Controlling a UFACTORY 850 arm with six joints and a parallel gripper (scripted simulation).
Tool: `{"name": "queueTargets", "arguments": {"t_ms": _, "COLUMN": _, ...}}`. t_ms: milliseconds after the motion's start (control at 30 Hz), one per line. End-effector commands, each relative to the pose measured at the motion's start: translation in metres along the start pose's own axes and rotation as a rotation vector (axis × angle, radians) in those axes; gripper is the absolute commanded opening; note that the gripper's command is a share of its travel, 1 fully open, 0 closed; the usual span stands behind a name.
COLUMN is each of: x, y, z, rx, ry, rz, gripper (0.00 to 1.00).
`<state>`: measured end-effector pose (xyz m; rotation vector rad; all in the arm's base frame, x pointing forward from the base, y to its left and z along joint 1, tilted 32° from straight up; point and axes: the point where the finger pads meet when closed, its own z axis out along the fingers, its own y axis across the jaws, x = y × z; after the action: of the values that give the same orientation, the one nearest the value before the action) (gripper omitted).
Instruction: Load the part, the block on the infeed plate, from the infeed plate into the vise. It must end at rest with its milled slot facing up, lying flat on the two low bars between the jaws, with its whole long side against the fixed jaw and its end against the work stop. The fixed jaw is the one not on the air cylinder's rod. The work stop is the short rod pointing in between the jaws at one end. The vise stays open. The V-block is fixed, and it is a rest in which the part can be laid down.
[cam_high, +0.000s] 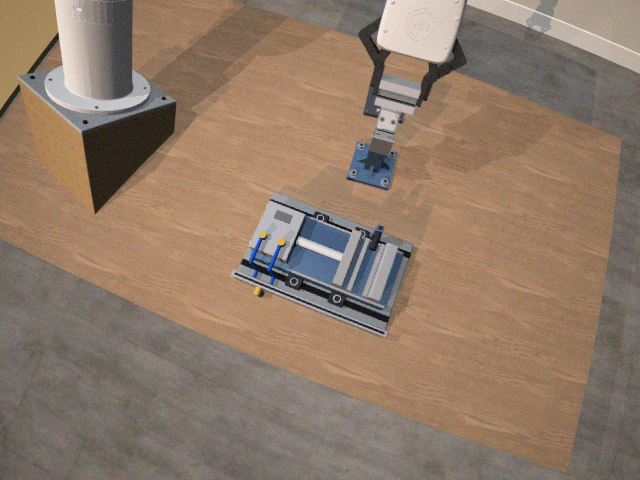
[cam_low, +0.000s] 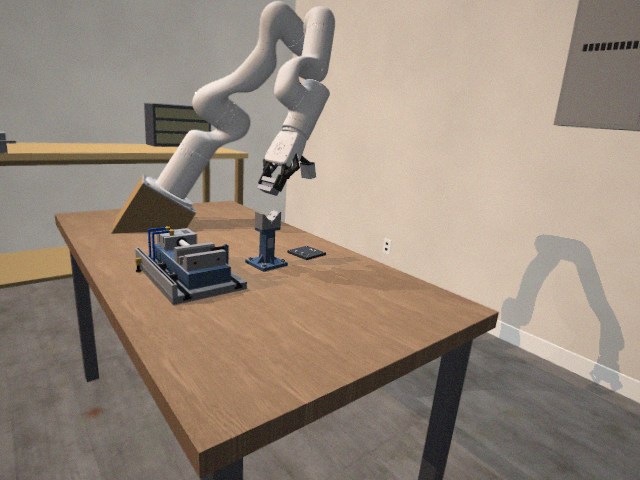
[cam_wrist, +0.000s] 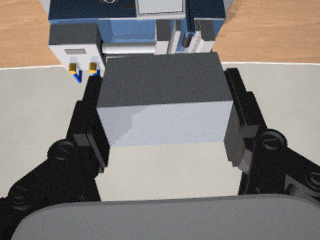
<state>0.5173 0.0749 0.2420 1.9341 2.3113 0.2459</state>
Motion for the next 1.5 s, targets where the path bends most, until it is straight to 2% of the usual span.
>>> {"name": "queueTargets", "arguments": {"t_ms": 0, "x": 0.0002, "y": 0.0003, "z": -0.0005, "rx": 0.003, "ry": -0.044, "rz": 0.002, "gripper": 0.0}}
{"name": "queueTargets", "arguments": {"t_ms": 100, "x": 0.0003, "y": 0.0003, "z": -0.0005, "rx": 0.003, "ry": -0.053, "rz": 0.002, "gripper": 0.0}}
{"name": "queueTargets", "arguments": {"t_ms": 600, "x": 0.0016, "y": 0.0004, "z": -0.0004, "rx": 0.002, "ry": -0.167, "rz": 0.002, "gripper": 0.0}}
{"name": "queueTargets", "arguments": {"t_ms": 1133, "x": 0.0024, "y": 0.0003, "z": -0.0002, "rx": 0.003, "ry": -0.241, "rz": 0.002, "gripper": 0.0}}
{"name": "queueTargets", "arguments": {"t_ms": 1467, "x": 0.0026, "y": 0.0004, "z": -0.0002, "rx": 0.002, "ry": -0.262, "rz": 0.002, "gripper": 0.0}}
